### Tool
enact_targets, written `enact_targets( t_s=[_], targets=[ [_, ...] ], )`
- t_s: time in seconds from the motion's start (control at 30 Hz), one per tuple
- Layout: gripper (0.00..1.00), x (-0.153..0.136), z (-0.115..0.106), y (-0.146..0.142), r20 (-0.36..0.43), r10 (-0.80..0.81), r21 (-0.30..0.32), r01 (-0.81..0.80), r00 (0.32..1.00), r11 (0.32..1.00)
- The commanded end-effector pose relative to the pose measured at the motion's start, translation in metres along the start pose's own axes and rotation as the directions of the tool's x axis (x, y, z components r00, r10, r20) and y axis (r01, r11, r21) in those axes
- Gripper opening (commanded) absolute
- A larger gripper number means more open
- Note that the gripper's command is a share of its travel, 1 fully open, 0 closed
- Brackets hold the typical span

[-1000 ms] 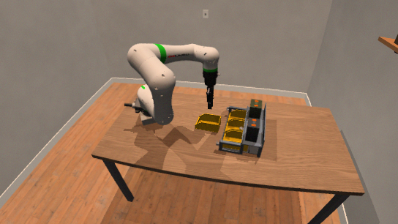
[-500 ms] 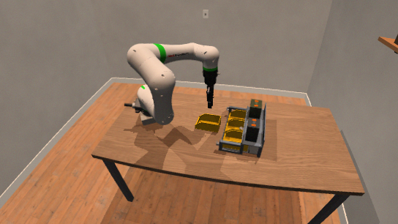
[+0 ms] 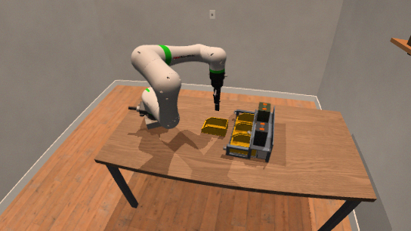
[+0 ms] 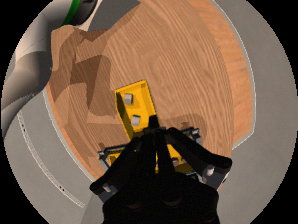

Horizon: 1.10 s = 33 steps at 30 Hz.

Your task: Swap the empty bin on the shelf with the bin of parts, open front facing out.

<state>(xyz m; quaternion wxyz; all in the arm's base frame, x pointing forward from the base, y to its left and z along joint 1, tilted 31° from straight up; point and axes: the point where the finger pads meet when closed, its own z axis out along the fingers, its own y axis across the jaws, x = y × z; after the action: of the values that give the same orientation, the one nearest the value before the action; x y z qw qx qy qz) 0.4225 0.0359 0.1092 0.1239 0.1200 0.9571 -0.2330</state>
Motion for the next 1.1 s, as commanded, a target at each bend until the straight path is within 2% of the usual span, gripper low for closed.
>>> enact_targets(
  t_s=[0.0, 0.63, 0.8, 0.93, 1.0, 1.07],
  targets=[
    [0.10, 0.000, -0.001, 0.000, 0.001, 0.000, -0.001, 0.000, 1.000, 1.000],
    [0.10, -0.002, 0.000, -0.001, 0.001, 0.034, -0.001, -0.034, 0.999, 0.999],
    [0.10, -0.006, 0.000, -0.003, -0.001, 0.154, -0.002, -0.154, 0.988, 0.988],
    [0.10, -0.012, 0.001, -0.008, -0.003, 0.329, -0.004, -0.329, 0.944, 0.944],
    [0.10, -0.012, 0.001, -0.008, -0.003, 0.329, -0.004, -0.329, 0.944, 0.944],
    [0.10, -0.016, 0.002, -0.011, -0.005, 0.439, -0.004, -0.439, 0.899, 0.899]
  ],
)
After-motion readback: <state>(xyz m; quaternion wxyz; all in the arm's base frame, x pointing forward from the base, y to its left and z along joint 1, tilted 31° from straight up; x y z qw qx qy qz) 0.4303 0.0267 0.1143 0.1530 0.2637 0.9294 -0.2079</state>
